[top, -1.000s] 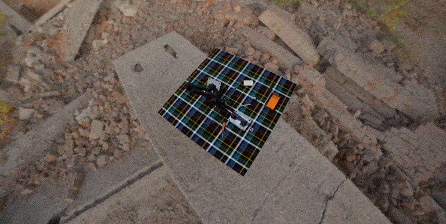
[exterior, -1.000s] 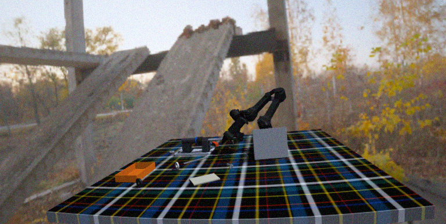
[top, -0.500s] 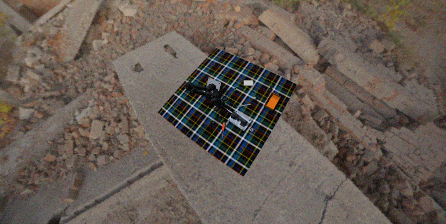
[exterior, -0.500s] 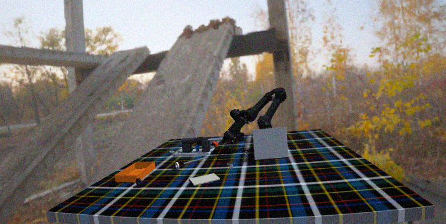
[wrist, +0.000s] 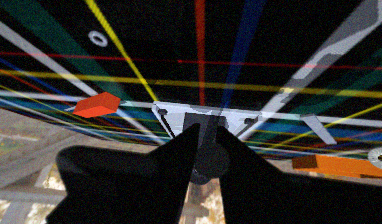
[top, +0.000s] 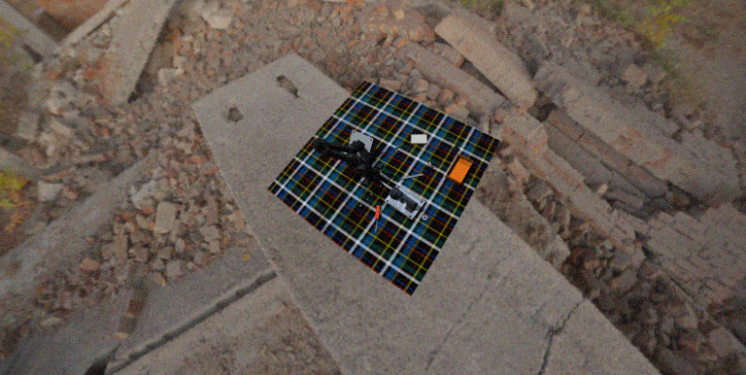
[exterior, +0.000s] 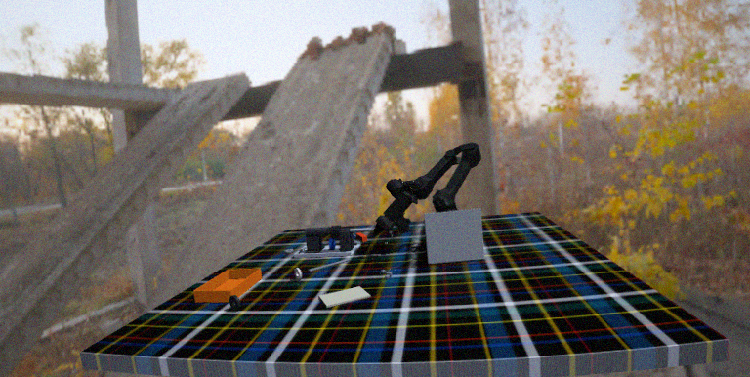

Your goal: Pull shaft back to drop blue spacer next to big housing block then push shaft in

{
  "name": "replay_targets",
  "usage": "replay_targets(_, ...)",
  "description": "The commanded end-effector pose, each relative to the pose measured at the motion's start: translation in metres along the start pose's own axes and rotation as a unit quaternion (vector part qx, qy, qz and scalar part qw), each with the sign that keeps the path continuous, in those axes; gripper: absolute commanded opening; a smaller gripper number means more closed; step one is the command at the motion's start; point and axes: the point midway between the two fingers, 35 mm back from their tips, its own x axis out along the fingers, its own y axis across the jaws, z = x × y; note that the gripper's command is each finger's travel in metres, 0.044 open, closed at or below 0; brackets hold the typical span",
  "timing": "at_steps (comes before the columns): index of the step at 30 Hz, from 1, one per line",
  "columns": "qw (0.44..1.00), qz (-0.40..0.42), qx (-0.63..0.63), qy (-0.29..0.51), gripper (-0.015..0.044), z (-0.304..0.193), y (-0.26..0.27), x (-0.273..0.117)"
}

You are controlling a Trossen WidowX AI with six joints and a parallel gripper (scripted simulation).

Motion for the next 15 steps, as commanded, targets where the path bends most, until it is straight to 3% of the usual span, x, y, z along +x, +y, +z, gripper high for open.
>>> replay_targets(1, 1.0, 0.0, 0.0, 0.0, 0.0, -0.0001, 0.0, 0.0001)
replay_targets(15, 1.0, 0.001, -0.001, 0.001, 0.0, -0.0024, -0.0001, 0.0026)
